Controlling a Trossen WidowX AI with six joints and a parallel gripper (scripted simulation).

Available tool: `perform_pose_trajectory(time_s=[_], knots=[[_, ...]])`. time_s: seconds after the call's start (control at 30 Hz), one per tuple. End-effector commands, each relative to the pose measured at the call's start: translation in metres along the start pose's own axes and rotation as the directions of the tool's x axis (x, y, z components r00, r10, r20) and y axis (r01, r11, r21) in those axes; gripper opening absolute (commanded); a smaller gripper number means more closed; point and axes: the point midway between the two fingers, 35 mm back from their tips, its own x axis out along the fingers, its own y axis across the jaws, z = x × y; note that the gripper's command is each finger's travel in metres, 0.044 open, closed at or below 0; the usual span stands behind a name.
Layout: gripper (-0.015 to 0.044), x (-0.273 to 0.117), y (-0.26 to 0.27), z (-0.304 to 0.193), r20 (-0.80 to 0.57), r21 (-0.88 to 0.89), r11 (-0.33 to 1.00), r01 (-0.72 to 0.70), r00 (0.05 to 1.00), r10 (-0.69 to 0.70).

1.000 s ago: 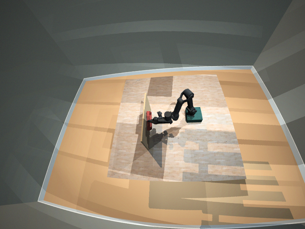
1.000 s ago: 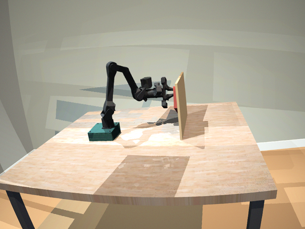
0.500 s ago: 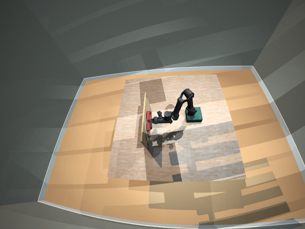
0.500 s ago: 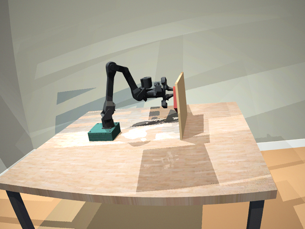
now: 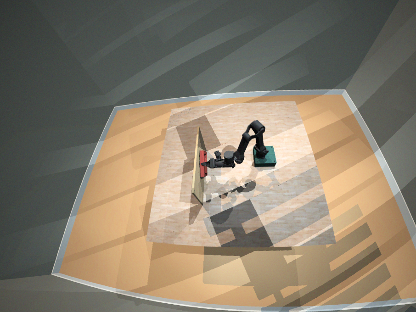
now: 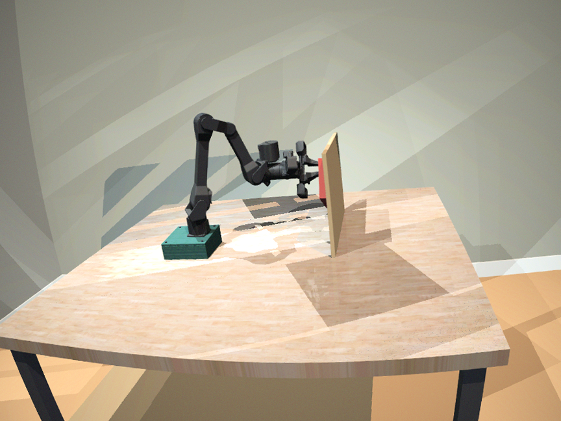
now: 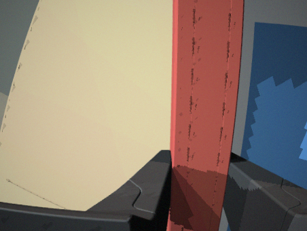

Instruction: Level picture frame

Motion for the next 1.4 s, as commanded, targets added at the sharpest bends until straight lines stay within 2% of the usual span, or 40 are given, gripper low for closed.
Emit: perform_pose_trajectory(time_s=[0.0, 1.37], knots=[[0.0000, 0.0000, 0.0021, 0.0001, -0.001, 0.008, 1.000, -0.010, 1.000, 0.010], [0.0000, 0.0001, -0.0045, -0.0001, -0.001, 0.008, 1.000, -0.010, 1.000, 0.010]])
